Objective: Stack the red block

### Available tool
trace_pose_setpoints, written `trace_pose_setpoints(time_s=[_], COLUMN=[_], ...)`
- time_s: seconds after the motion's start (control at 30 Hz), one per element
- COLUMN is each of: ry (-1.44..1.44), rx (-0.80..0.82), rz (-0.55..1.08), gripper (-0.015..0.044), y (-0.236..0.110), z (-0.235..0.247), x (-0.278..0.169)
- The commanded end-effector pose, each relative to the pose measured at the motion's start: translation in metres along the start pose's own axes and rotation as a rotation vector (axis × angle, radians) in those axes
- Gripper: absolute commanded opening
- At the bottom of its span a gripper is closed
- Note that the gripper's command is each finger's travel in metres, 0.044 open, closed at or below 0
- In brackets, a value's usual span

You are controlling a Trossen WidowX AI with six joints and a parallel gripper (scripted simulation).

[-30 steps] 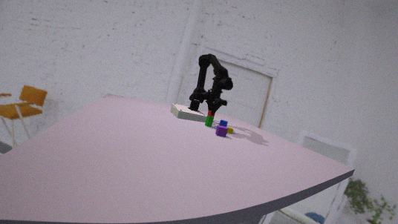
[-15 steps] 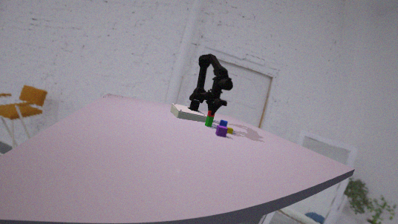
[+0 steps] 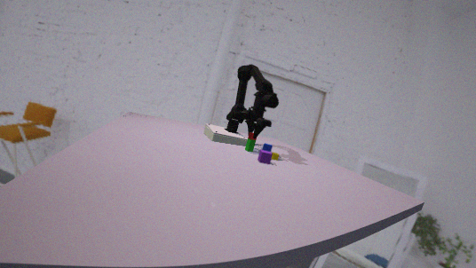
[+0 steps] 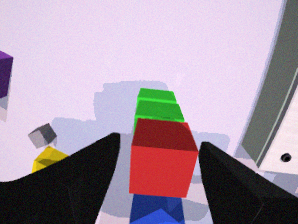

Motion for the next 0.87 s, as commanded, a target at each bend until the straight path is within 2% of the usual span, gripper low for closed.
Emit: trace_pose_setpoints(time_s=[0.0, 0.13, 0.83], ry=[0.000, 0.000, 0.000], rx=[0.000, 0.000, 0.000], rz=[0.000, 0.000, 0.000], gripper=[0.0341, 0.0440, 0.0440], y=[0.0000, 0.0000, 0.0000], z=[-0.0001, -0.0001, -0.0001], x=[0.0000, 0.0000, 0.0000])
Point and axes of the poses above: the point midway between the two fingers, 35 mm back from their tips, its own y axis out along the fingers, its own z axis across the jaws, x = y × z, the point moved 9 cm from there along -y, back along the fingers, and after that the axes turned 15 degrees about -y, right-handed, at the moved point
